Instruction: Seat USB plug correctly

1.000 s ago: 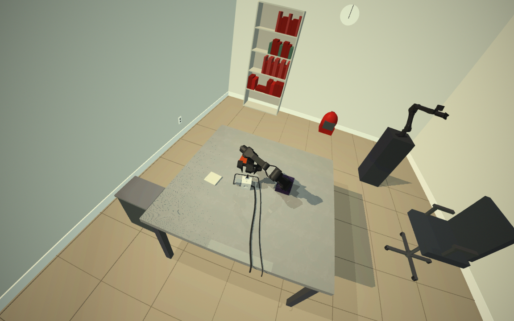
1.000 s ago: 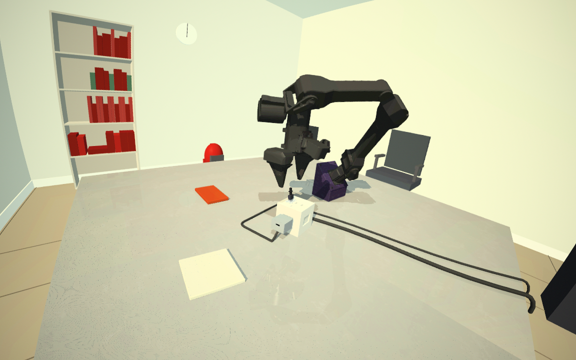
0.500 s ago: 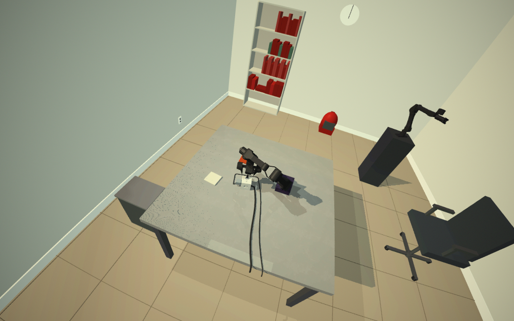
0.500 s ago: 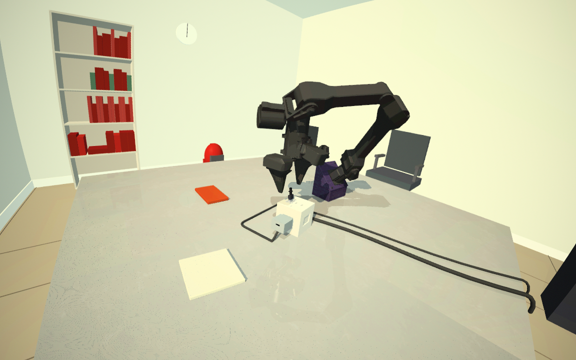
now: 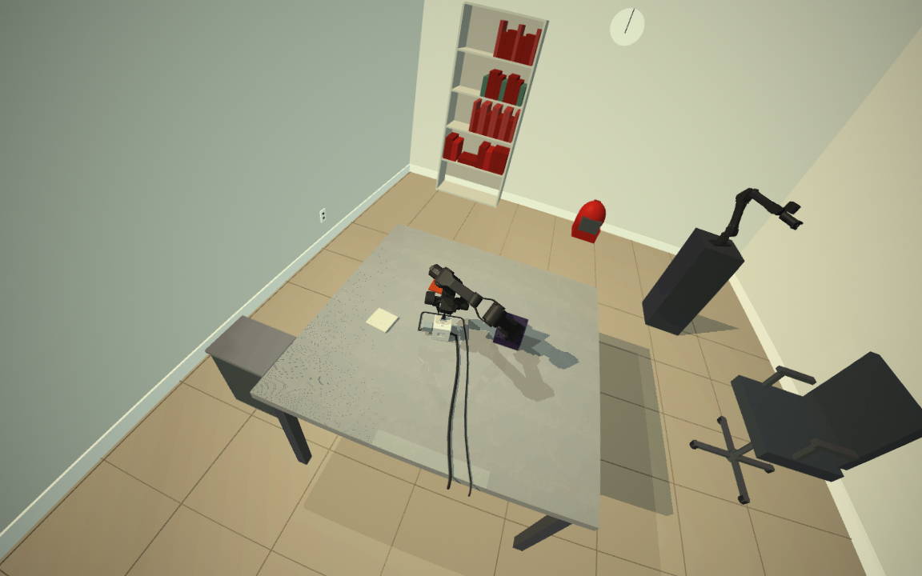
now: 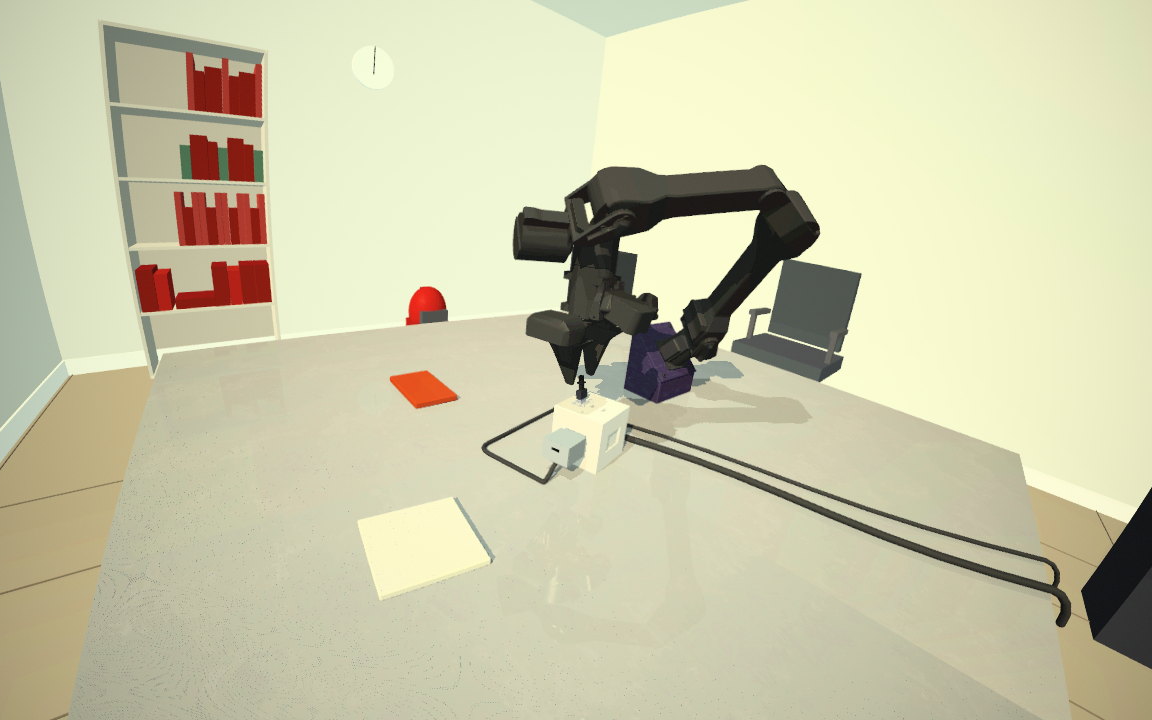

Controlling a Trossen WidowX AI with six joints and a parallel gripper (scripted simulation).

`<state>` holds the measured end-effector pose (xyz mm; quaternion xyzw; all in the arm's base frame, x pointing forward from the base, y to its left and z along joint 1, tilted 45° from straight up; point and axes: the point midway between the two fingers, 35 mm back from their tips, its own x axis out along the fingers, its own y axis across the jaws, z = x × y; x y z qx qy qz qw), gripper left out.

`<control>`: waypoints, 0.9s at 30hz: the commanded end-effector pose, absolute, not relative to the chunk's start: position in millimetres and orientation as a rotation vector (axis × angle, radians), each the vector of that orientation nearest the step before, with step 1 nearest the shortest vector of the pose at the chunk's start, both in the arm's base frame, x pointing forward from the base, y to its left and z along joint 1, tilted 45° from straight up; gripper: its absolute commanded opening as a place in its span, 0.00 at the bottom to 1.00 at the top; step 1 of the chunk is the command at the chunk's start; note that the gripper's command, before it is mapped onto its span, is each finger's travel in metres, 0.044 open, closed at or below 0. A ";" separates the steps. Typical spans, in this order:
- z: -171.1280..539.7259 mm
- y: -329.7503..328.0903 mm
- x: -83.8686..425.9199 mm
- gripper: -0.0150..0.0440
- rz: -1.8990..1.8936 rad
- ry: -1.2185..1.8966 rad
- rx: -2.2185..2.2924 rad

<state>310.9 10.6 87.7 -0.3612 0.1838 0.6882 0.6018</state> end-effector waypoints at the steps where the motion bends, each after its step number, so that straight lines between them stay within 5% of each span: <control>1: 87.9 10.4 310.9 0.51 1.594 0.426 -0.837; 6: 87.9 10.4 310.9 0.29 1.594 0.426 -0.837; 9: 87.9 10.4 310.9 0.25 1.594 0.426 -0.837; 27: 88.4 9.8 310.8 0.25 1.595 0.427 -0.837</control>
